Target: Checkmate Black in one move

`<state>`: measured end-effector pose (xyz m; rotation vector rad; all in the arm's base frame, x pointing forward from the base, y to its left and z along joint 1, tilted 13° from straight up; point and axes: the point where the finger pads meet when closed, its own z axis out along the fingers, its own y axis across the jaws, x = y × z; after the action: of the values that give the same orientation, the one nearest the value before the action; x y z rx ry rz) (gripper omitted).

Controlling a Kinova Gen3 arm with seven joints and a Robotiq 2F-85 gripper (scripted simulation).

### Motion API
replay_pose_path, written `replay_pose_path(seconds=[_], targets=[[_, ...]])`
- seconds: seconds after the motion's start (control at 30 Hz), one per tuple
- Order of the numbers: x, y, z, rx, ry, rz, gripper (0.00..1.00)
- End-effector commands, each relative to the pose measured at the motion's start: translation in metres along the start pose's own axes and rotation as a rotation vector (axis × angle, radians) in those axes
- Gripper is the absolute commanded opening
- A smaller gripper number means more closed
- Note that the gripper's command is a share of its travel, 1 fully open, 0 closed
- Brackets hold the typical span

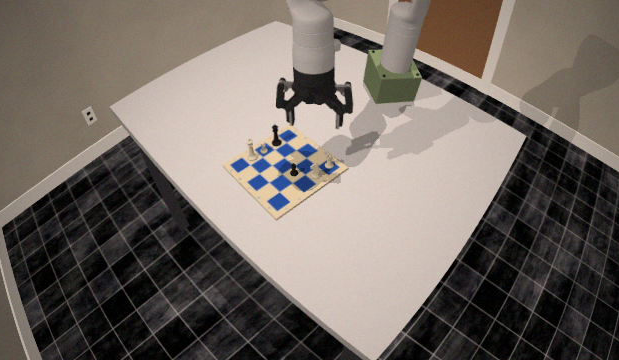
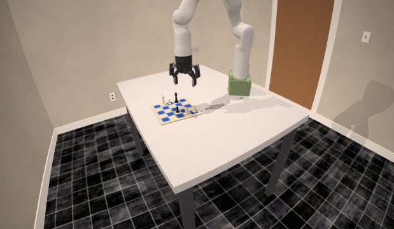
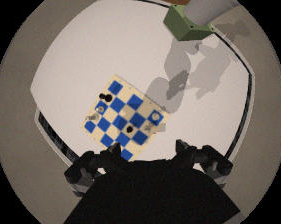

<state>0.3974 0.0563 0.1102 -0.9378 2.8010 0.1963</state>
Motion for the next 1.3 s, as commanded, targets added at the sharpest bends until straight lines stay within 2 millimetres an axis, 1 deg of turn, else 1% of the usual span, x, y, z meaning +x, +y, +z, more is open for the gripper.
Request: replay_pose_path(seconds=[0.0, 0.37, 0.6, 0.83, 0.9, 1.27], targets=[[0.000, 0.000, 0.001, 0.000, -0.002, 0.035, 1.00], [0.003, 0.002, 0.004, -0.008, 0.006, 0.166, 1.00], [0.007, 0.006, 0.008, -0.021, 0.023, 0.337, 1.00], [0.011, 0.009, 0.013, -0.028, 0.038, 0.566, 1.00], [0.011, 0.009, 0.013, -0.028, 0.038, 0.566, 1.00], [0.015, 0.013, 0.022, -0.030, 0.067, 1.024, 1.00]])
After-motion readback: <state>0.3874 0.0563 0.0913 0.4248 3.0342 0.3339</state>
